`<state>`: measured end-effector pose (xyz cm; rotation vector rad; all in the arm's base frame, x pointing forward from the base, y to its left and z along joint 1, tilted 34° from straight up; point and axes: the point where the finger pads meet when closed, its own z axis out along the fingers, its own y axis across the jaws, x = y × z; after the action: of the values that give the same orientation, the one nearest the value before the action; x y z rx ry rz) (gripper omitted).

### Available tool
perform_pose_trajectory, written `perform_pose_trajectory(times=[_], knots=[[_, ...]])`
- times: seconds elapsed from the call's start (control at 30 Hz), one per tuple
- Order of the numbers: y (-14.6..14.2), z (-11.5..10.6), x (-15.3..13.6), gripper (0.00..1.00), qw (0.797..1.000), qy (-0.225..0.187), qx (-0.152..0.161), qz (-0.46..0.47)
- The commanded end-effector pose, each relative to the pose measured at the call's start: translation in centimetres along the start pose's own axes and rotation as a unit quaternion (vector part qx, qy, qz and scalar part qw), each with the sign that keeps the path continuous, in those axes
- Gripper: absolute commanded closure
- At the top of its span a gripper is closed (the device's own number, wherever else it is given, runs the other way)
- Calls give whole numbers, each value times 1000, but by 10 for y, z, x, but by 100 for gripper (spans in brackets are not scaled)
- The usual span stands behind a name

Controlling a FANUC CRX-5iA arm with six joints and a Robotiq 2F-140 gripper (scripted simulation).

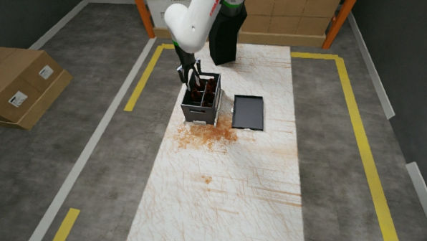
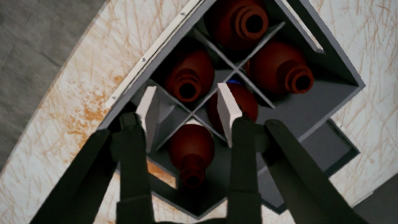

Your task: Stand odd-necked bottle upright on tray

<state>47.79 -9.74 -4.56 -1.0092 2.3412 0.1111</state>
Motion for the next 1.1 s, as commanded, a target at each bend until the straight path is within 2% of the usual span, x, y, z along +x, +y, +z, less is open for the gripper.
perform_pose_trajectory(times=[0.0, 0.5, 1.07], knots=[[-1, 0, 0, 56, 1000, 0, 1, 0], [-1, 2, 0, 56, 1000, 0, 1, 0], [-1, 16, 0, 56, 1000, 0, 1, 0]])
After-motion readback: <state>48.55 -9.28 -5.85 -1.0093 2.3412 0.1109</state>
